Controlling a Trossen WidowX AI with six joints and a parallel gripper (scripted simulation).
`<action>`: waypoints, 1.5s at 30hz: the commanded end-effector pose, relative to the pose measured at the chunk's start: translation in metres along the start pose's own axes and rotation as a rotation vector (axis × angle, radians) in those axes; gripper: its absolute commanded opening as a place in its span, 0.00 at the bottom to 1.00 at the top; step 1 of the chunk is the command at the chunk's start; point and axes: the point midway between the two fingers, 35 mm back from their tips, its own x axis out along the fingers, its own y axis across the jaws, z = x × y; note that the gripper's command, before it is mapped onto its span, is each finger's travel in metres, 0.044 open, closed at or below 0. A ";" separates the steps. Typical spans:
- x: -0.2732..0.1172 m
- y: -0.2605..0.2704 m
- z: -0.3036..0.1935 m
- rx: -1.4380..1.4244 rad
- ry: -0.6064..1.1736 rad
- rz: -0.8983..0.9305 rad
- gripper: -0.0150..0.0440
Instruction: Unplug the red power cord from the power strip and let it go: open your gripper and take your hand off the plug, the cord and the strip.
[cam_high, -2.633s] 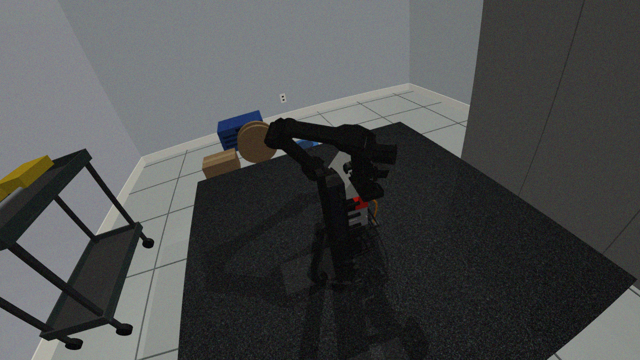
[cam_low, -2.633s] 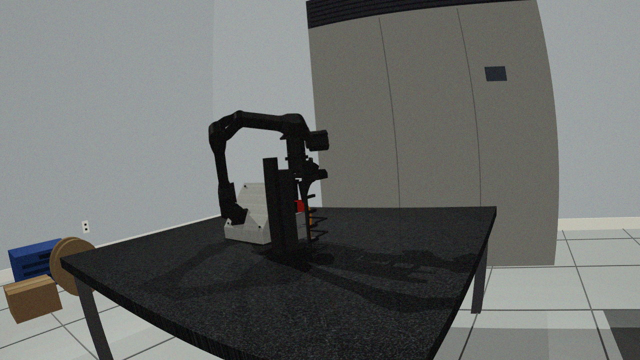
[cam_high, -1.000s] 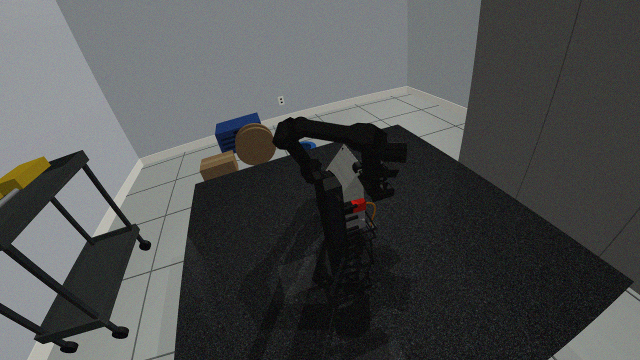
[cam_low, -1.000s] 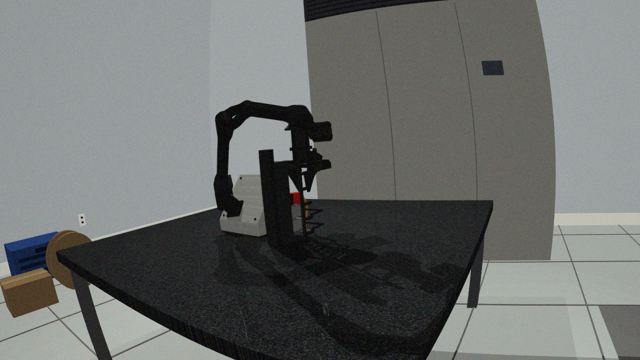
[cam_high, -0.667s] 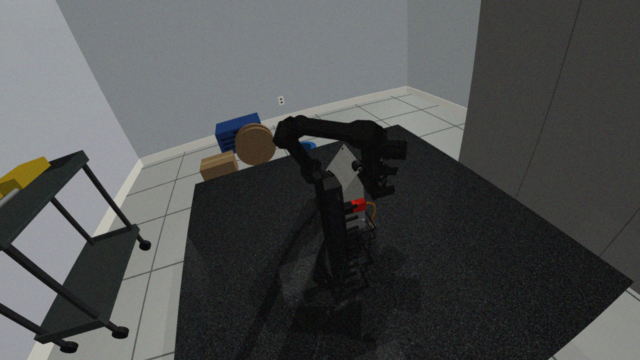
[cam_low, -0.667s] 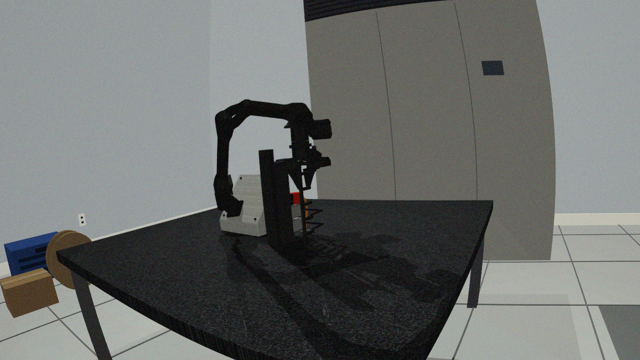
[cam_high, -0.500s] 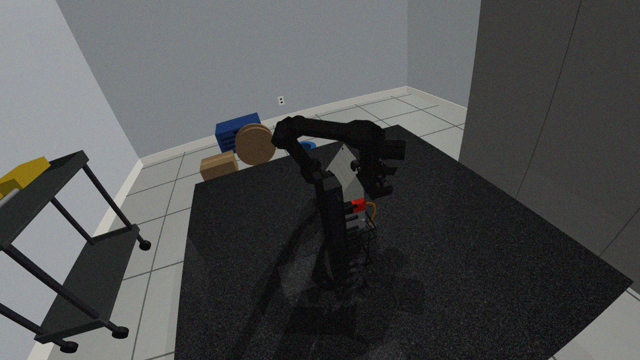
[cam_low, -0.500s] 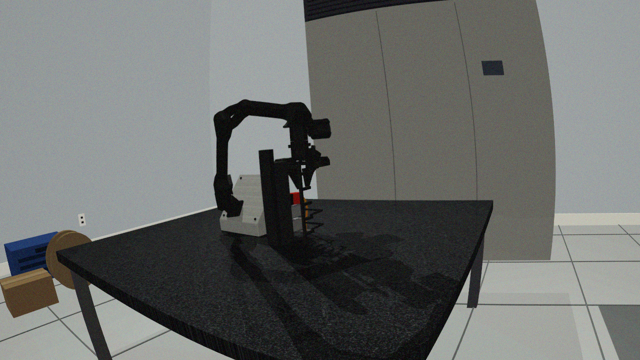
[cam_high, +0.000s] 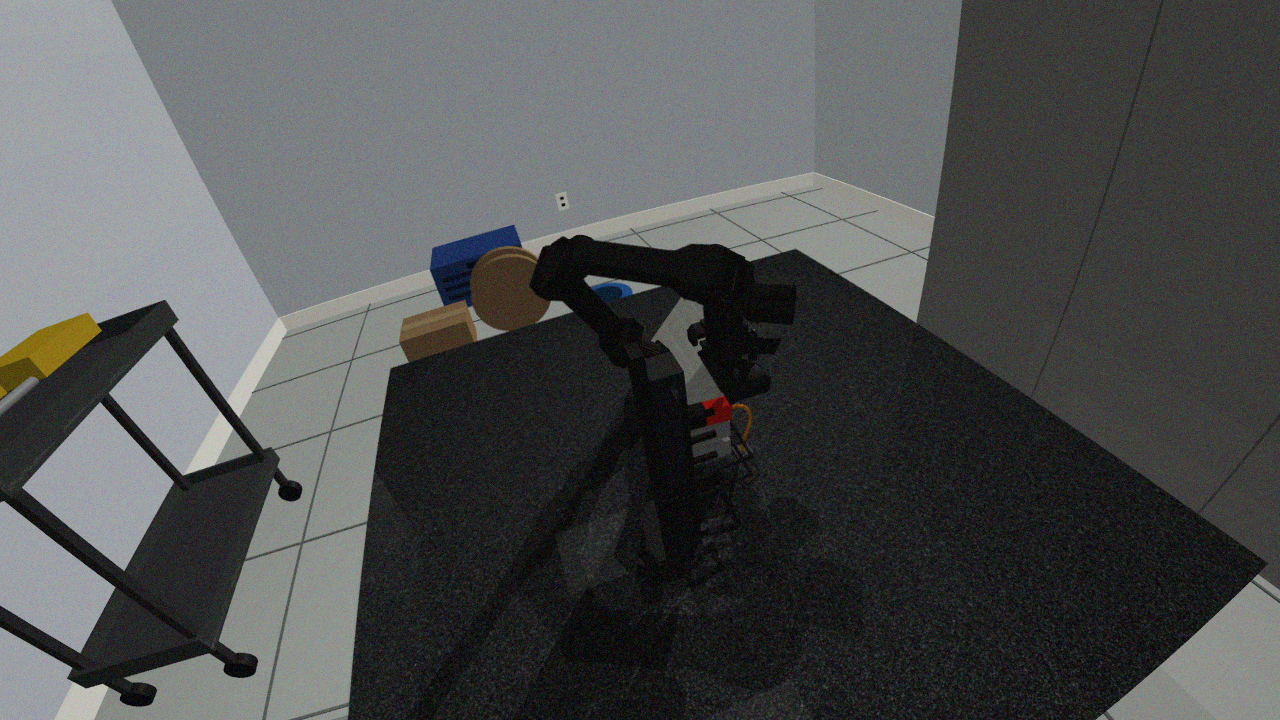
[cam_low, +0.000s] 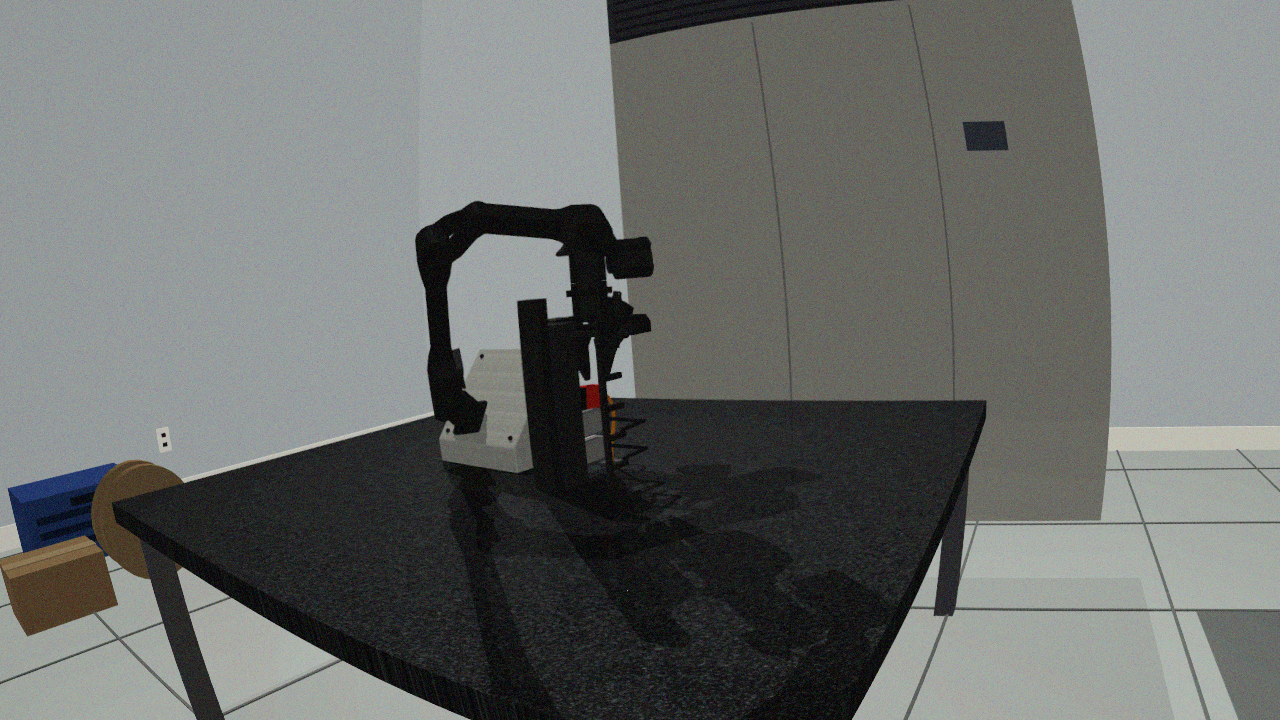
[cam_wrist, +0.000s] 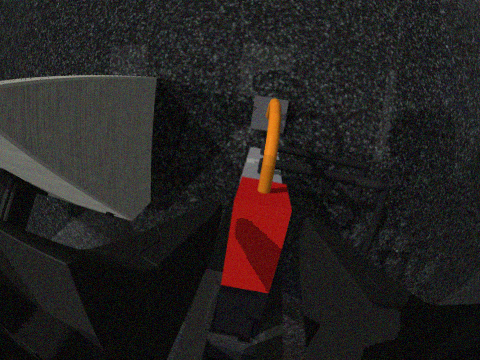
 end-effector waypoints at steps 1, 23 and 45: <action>0.001 0.001 -0.008 -0.006 0.006 0.001 0.53; 0.011 0.002 -0.011 -0.001 0.004 0.003 0.39; 0.010 0.000 0.005 -0.002 0.002 0.002 0.25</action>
